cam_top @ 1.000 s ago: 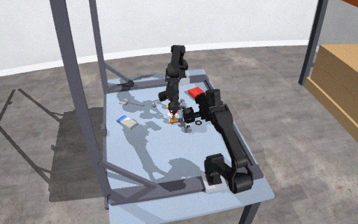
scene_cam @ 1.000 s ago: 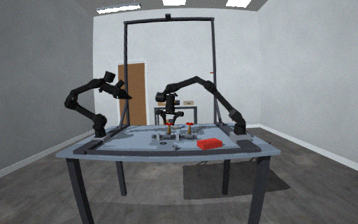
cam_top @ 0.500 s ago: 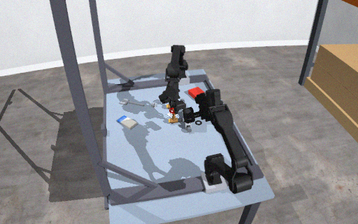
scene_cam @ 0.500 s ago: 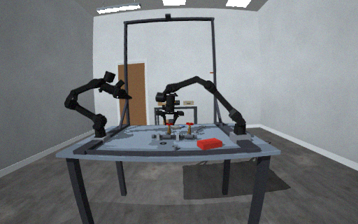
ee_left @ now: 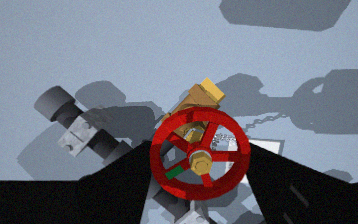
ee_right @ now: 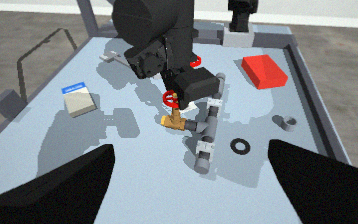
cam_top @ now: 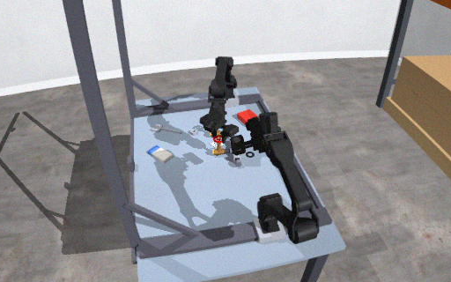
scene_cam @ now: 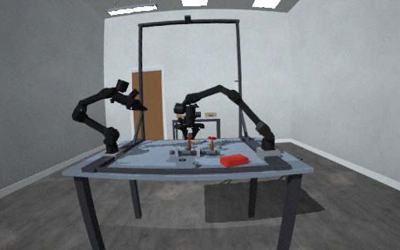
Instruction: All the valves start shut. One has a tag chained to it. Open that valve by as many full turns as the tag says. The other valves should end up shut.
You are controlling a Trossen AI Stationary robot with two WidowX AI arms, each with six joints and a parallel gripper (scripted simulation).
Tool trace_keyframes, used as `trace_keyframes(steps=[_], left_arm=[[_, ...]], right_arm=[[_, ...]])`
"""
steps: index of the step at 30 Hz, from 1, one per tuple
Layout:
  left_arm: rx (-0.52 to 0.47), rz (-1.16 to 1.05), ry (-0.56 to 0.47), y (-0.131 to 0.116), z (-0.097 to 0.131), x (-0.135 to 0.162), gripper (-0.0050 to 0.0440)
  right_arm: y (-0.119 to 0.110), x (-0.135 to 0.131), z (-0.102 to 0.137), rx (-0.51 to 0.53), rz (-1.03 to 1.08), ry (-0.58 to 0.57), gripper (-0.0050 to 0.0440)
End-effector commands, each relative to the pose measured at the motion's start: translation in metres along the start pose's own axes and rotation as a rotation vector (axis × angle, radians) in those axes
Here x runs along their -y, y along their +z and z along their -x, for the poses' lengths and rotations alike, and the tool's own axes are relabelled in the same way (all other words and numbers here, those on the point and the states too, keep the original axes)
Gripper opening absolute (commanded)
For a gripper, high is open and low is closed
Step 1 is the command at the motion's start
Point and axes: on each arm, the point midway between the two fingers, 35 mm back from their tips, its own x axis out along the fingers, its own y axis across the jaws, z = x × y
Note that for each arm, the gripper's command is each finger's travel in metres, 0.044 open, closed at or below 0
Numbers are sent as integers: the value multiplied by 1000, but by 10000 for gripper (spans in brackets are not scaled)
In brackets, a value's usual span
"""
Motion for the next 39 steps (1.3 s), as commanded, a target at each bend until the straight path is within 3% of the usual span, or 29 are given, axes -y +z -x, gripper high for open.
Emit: trace_keyframes(steps=[1, 15, 34, 39], left_arm=[[39, 152, 22, 1, 18, -3, 213], [42, 534, 13, 0, 19, -2, 213], [36, 613, 9, 0, 16, -2, 213], [42, 770, 7, 0, 18, -2, 213]], right_arm=[[5, 0, 3, 16, 1, -1, 400], [5, 0, 3, 16, 1, -1, 400], [5, 0, 3, 16, 1, -1, 400], [5, 0, 3, 16, 1, -1, 400]])
